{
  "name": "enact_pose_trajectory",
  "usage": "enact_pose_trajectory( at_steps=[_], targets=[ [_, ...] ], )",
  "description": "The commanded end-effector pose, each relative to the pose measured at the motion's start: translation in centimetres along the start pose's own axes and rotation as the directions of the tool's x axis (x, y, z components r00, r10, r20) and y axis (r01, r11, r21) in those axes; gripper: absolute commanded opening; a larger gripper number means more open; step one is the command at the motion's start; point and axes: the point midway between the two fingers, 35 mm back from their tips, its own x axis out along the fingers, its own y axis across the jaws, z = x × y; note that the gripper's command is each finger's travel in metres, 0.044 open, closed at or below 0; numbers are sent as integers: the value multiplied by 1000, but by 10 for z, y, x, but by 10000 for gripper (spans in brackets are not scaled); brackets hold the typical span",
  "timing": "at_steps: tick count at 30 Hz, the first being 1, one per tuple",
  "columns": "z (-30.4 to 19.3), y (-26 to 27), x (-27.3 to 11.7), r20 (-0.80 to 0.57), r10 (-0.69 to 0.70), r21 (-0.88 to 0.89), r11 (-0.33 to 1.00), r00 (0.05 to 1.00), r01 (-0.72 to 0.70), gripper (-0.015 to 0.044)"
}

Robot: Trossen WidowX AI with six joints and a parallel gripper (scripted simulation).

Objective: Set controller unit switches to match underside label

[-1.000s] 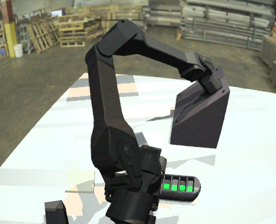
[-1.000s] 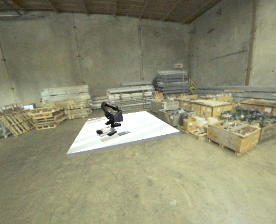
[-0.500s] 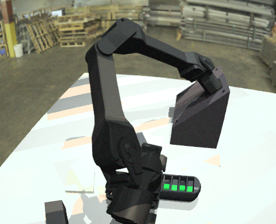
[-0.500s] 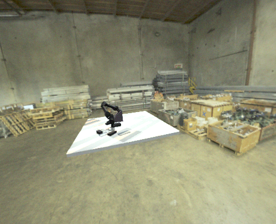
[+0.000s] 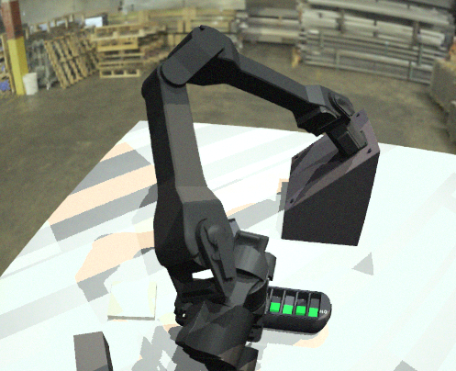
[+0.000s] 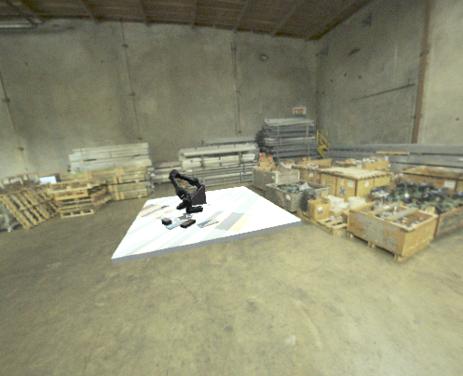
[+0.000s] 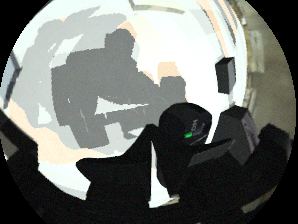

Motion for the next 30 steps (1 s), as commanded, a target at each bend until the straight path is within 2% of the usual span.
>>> enact_pose_trajectory(
  at_steps=[1, 7, 13, 18, 30],
  targets=[
    [-1, -8, 4, -1, -13, -12, 1000, 1000, 13, 0],
    [0, -14, 6, -1, -13, -12, 1000, 1000, 13, 0],
    [-1, 1, -52, -3, -11, -10, 1000, 1000, 11, 0],
    [-1, 1, -54, -3, -11, -11, 1000, 1000, 11, 0],
    [11, -49, -63, -130, 163, 58, 986, 978, -157, 315]
  ],
)
